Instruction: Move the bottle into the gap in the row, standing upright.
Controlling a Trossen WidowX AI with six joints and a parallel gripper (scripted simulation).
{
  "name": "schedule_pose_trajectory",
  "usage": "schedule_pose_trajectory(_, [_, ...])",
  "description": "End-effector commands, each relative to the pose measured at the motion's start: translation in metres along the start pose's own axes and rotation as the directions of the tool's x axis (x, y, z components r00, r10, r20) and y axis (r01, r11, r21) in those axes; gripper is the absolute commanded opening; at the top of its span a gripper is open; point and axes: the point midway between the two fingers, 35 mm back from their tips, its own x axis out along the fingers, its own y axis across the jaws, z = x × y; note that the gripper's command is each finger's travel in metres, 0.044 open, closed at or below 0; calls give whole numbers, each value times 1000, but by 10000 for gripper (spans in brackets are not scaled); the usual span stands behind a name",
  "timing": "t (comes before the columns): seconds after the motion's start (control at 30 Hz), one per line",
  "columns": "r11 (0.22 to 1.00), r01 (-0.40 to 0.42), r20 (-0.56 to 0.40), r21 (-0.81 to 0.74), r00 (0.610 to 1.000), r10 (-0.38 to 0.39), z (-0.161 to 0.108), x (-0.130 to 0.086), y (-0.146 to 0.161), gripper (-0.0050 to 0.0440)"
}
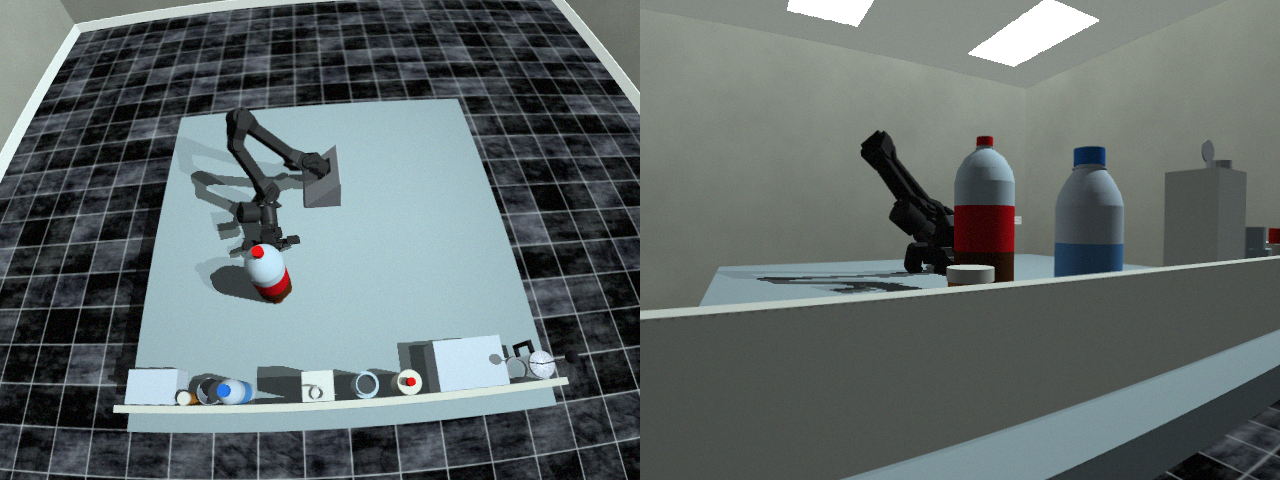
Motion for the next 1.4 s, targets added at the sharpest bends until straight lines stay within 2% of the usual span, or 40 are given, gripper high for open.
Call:
schedule_pose_trajectory(0.0, [1000, 12, 12, -1, 1000, -12, 6, 2, -5, -50])
schedule_pose_trajectory(1.37, [1000, 11, 10, -4, 1000, -11, 12, 17, -14, -50])
